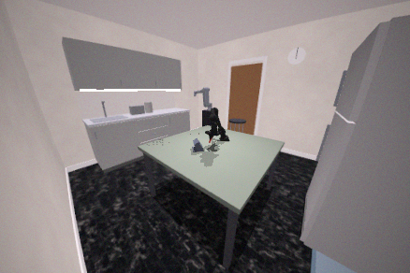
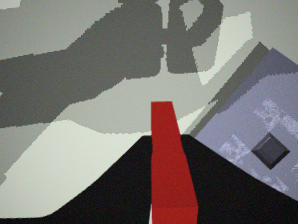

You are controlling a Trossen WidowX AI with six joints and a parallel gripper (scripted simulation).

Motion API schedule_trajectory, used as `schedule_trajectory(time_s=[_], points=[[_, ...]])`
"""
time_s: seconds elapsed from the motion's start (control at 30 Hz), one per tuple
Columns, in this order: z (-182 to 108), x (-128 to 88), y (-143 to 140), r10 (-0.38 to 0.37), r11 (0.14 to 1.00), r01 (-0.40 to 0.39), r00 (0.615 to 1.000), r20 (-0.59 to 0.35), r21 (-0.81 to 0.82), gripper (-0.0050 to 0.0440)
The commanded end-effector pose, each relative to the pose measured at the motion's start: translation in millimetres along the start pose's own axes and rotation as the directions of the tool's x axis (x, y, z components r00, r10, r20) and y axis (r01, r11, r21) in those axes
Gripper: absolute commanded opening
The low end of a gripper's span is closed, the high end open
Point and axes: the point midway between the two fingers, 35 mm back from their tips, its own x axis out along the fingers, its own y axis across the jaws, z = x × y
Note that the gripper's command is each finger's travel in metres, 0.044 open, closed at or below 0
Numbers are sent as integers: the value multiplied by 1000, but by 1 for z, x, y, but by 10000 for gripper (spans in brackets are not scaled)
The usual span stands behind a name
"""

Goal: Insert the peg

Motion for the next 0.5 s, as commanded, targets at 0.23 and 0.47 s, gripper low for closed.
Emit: schedule_trajectory(time_s=[0.23, 0.47], points=[[-2, -5, -3, -34, 993, 34, 999, -5, 116, 0], [-2, -4, -4, -41, 986, 42, 999, -11, 162, 0]])
